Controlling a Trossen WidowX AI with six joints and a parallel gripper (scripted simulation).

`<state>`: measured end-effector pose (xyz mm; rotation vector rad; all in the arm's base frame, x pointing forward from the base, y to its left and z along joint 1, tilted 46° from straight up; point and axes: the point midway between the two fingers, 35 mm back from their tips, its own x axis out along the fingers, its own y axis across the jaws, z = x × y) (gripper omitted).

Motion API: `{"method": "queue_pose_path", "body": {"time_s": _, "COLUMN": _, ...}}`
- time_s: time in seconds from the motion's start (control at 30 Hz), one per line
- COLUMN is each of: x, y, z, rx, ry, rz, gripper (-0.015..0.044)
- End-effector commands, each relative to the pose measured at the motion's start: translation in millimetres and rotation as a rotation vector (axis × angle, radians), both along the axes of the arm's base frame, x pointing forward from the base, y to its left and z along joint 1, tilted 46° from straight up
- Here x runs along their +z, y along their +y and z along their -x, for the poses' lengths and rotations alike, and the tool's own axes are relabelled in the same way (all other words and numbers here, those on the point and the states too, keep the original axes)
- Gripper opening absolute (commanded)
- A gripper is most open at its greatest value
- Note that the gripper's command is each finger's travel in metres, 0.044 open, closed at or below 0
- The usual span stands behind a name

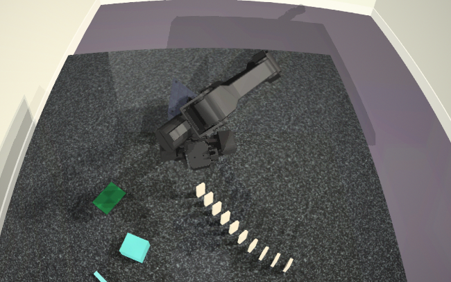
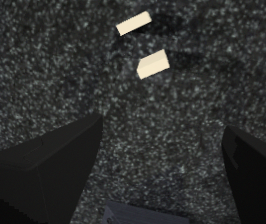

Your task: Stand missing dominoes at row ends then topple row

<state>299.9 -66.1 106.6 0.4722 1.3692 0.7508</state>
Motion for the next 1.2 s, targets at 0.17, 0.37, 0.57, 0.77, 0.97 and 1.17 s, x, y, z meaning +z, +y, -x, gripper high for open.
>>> {"method": "queue_pose_path", "body": {"time_s": 0.17, "x": -37.5, "y": 17.3, "z": 19.5, "rx": -0.637, "ry": 0.688, "rz": -0.013, "gripper": 0.0046}}
{"method": "queue_pose_path", "body": {"time_s": 0.37, "x": -43.3, "y": 20.3, "z": 23.1, "rx": -0.737, "ry": 0.795, "rz": -0.013, "gripper": 0.0}}
{"method": "queue_pose_path", "body": {"time_s": 0.57, "x": -43.3, "y": 20.3, "z": 23.1, "rx": -0.737, "ry": 0.795, "rz": -0.013, "gripper": 0.0}}
{"method": "queue_pose_path", "body": {"time_s": 0.77, "x": -43.3, "y": 20.3, "z": 23.1, "rx": -0.737, "ry": 0.795, "rz": -0.013, "gripper": 0.0}}
{"method": "queue_pose_path", "body": {"time_s": 0.97, "x": -43.3, "y": 20.3, "z": 23.1, "rx": -0.737, "ry": 0.795, "rz": -0.013, "gripper": 0.0}}
{"method": "queue_pose_path", "body": {"time_s": 1.17, "x": -43.3, "y": 20.3, "z": 23.1, "rx": -0.737, "ry": 0.795, "rz": -0.013, "gripper": 0.0}}
